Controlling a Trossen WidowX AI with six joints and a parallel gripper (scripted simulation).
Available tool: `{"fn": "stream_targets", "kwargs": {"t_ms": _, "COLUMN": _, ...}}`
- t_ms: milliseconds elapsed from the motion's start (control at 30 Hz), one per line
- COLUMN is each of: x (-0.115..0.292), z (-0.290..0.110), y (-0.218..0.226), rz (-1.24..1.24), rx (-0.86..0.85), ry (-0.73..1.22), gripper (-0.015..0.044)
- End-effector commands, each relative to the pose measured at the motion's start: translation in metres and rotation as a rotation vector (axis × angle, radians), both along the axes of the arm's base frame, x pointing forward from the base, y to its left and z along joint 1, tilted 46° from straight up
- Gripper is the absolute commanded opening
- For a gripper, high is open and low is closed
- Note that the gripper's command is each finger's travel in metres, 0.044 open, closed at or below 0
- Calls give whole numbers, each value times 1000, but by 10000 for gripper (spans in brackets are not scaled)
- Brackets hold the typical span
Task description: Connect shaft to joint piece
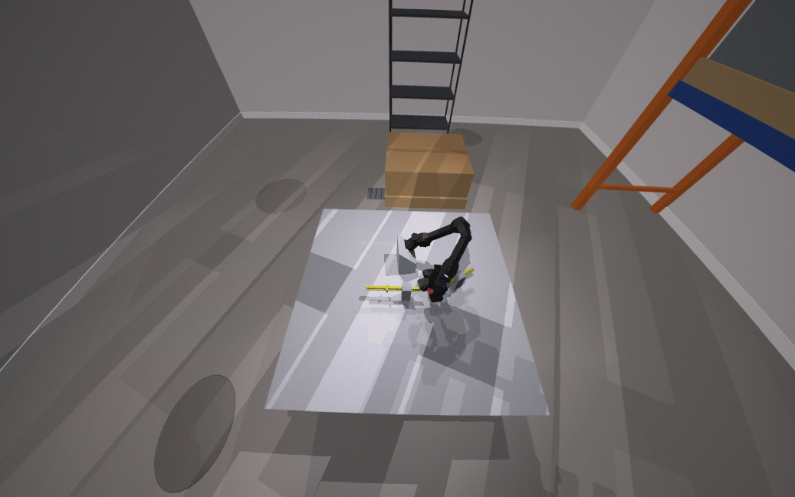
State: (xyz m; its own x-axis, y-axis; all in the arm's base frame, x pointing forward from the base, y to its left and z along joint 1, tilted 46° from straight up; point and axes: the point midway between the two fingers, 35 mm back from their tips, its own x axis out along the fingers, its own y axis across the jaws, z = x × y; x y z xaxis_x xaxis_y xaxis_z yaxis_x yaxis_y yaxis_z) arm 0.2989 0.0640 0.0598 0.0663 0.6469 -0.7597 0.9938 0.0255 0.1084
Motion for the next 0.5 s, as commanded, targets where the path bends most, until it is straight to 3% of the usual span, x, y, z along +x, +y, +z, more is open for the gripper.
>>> {"fn": "stream_targets", "kwargs": {"t_ms": 0, "x": 0, "z": 1, "y": -2, "rz": 18, "rx": -1, "ry": -13, "gripper": 440}}
{"fn": "stream_targets", "kwargs": {"t_ms": 467, "x": 4, "z": 30, "y": -38, "rz": 380, "rx": -13, "ry": -312, "gripper": 440}}
